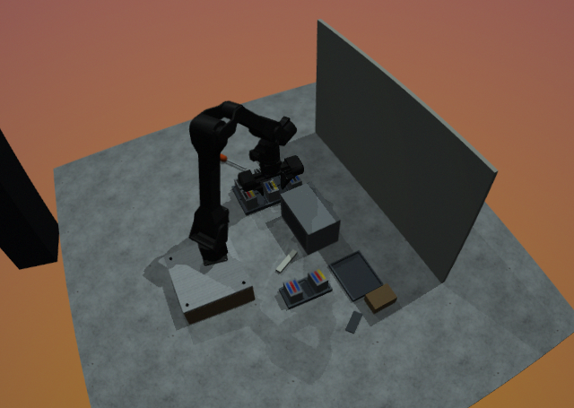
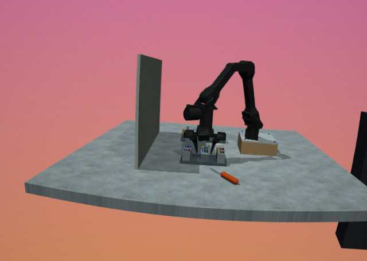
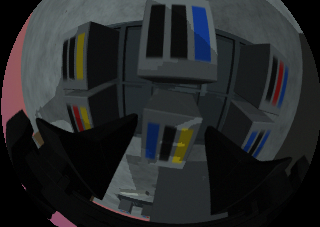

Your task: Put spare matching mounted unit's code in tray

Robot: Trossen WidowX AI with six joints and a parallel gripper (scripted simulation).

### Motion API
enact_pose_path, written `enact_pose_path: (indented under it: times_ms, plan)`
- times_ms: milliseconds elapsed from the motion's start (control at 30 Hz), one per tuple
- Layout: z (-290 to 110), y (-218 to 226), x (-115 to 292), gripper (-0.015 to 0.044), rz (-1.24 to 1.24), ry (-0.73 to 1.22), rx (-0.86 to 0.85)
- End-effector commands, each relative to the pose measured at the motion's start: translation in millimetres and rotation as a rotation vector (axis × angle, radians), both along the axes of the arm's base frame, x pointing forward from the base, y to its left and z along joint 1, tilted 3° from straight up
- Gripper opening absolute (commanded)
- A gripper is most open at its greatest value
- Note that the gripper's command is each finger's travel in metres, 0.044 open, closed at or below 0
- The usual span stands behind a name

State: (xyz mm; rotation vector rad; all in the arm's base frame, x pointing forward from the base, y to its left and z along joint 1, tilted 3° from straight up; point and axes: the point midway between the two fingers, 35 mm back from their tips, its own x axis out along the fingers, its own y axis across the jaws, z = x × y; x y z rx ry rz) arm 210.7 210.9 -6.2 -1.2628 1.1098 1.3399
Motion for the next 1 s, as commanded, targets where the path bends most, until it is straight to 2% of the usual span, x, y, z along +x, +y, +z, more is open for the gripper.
enact_pose_path:
  times_ms: [0,167,333,567,733,967]
  plan:
    - [-6.6,-0.6,-1.4,0.0300,-0.003,0.003,-0.002]
    - [-9.0,-0.7,-1.7,0.0300,-0.003,0.003,-0.002]
    - [-7.5,-0.8,-1.5,0.0169,0.000,0.003,-0.003]
    - [-7.5,-0.8,-1.5,0.0122,0.000,0.003,-0.003]
    - [-7.5,-0.8,-1.5,0.0000,0.000,0.003,-0.003]
    - [-7.5,-0.8,-1.5,0.0000,0.000,0.003,-0.003]
